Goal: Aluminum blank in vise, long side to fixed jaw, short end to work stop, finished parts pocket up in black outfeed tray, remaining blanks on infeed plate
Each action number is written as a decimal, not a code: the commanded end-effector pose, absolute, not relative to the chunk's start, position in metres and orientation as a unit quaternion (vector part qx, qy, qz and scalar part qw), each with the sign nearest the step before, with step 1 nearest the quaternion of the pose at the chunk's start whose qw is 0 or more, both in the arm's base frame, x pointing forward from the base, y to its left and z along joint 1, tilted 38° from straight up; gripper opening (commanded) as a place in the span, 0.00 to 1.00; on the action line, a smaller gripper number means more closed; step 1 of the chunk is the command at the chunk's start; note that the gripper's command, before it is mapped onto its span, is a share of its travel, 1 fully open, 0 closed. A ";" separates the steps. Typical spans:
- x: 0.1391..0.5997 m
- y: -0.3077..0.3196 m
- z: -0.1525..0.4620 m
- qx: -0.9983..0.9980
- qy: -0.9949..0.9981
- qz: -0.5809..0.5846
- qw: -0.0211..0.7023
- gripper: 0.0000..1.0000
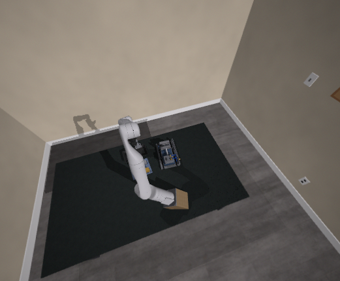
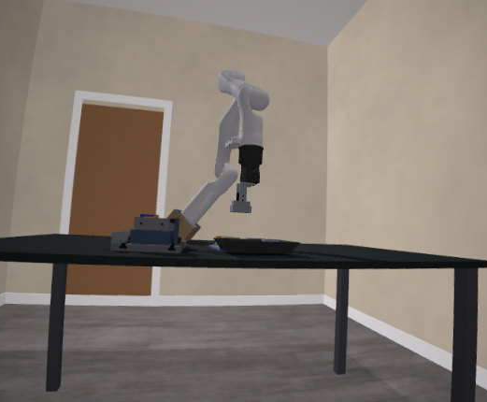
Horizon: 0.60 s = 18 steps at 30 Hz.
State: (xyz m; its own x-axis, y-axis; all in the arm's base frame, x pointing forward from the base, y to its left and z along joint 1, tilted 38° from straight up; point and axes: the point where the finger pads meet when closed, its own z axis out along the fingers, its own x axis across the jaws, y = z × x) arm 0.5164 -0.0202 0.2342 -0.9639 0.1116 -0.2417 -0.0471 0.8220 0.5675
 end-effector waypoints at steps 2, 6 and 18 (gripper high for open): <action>0.517 -0.021 0.235 0.017 0.945 0.298 0.134 0.00; 0.517 -0.020 0.234 0.017 0.945 0.298 0.134 0.00; 0.519 -0.017 0.229 0.017 0.945 0.298 0.134 0.00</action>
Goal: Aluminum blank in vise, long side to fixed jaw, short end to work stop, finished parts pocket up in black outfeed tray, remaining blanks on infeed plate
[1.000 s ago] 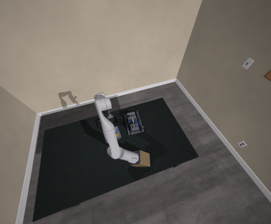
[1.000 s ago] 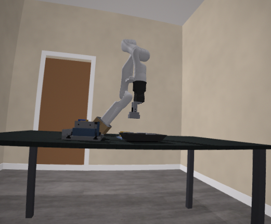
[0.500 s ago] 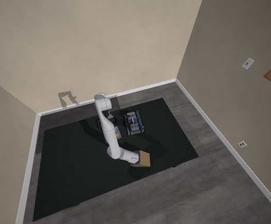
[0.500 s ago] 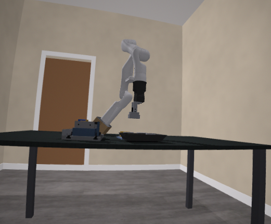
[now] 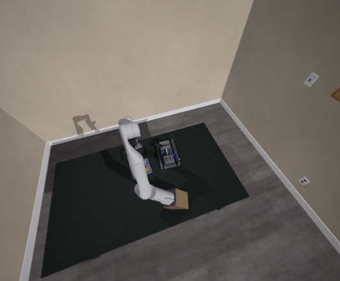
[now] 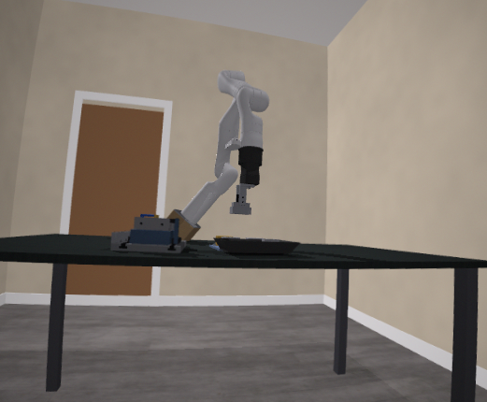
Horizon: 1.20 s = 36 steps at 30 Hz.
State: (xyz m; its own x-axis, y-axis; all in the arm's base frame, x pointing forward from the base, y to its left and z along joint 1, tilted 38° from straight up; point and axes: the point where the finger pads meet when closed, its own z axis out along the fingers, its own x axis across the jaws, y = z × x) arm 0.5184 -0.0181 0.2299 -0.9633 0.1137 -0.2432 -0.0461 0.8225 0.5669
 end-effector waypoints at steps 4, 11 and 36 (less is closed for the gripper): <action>0.520 -0.014 0.226 0.017 0.945 0.298 0.134 0.00; 0.522 -0.010 0.220 0.017 0.945 0.298 0.134 0.00; 0.534 0.014 0.186 0.017 0.945 0.298 0.134 0.00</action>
